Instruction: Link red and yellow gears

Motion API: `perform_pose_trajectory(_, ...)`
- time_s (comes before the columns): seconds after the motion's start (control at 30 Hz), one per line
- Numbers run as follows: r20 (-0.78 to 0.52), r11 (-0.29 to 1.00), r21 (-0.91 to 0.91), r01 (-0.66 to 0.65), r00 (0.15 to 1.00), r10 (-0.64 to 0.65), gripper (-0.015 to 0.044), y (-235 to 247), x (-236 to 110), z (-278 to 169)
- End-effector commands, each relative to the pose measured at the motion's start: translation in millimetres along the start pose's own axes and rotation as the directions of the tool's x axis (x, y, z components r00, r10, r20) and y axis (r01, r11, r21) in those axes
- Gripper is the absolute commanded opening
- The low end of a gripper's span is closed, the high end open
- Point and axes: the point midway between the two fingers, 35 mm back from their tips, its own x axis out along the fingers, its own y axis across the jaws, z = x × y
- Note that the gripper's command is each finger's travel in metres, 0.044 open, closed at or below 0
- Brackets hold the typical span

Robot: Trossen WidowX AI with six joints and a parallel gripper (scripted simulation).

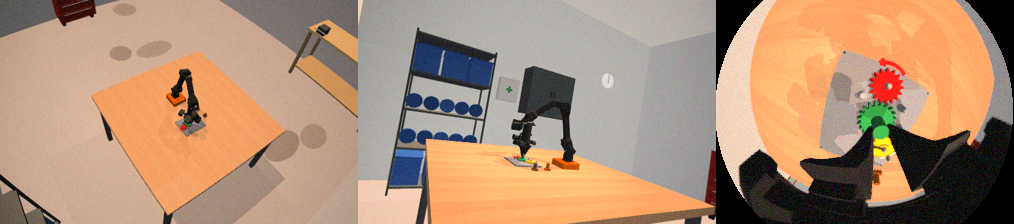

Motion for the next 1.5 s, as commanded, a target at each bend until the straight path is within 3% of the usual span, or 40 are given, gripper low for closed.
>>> perform_pose_trajectory(0.0,-0.001,0.998,-0.060,0.000,1.000,0.000,0.0140,0,-3,-1)
perform_pose_trajectory(0.33,0.000,0.996,-0.086,0.000,1.000,0.000,0.0140,0,-47,-1)
perform_pose_trajectory(0.47,0.000,0.996,-0.086,0.000,1.000,0.000,0.0140,0,-49,-1)
perform_pose_trajectory(0.5,-0.003,0.997,-0.078,0.004,1.000,-0.004,0.0166,-1,-43,-1)
perform_pose_trajectory(0.63,-0.003,0.997,-0.078,0.004,1.000,-0.004,0.0271,-3,-88,-4)
perform_pose_trajectory(0.87,-0.003,0.997,-0.078,0.004,1.000,-0.004,0.0440,-4,-91,-4)
perform_pose_trajectory(1.47,-0.003,0.997,-0.078,0.004,1.000,-0.004,0.0440,-4,-91,-4)
